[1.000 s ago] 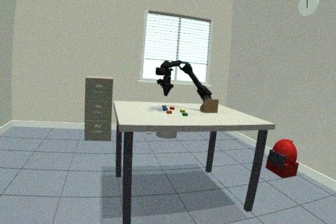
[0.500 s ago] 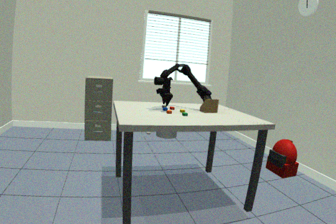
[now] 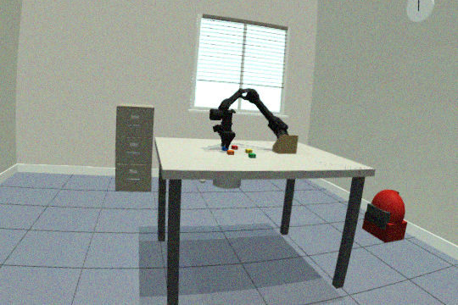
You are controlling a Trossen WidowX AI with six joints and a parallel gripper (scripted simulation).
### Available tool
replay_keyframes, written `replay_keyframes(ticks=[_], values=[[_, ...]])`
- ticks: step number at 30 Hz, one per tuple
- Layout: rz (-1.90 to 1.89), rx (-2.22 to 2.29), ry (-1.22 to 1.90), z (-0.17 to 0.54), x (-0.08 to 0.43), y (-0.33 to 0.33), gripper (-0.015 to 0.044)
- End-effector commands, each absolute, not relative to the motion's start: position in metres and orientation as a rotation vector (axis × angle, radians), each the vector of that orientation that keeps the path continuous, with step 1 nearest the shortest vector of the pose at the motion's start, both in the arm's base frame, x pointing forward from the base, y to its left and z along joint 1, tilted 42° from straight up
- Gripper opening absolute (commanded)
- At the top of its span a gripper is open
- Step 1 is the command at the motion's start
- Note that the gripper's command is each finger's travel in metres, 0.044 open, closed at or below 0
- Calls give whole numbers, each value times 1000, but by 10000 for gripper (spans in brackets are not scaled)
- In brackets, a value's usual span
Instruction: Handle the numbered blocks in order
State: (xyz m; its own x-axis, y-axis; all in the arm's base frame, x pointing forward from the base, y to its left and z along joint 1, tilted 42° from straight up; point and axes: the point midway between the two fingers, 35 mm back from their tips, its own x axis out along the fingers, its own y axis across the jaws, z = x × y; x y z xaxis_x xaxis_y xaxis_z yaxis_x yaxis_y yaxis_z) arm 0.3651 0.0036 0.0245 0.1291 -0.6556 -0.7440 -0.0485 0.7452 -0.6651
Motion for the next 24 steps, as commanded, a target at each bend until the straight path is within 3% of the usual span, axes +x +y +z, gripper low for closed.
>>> replay_keyframes(ticks=[1,4,15,24], values=[[-486,-637,1389,20,365,0,400],[-486,-638,1389,18,365,-2,400],[-486,-638,1389,18,365,-2,120],[-486,-638,1389,18,365,-2,120]])
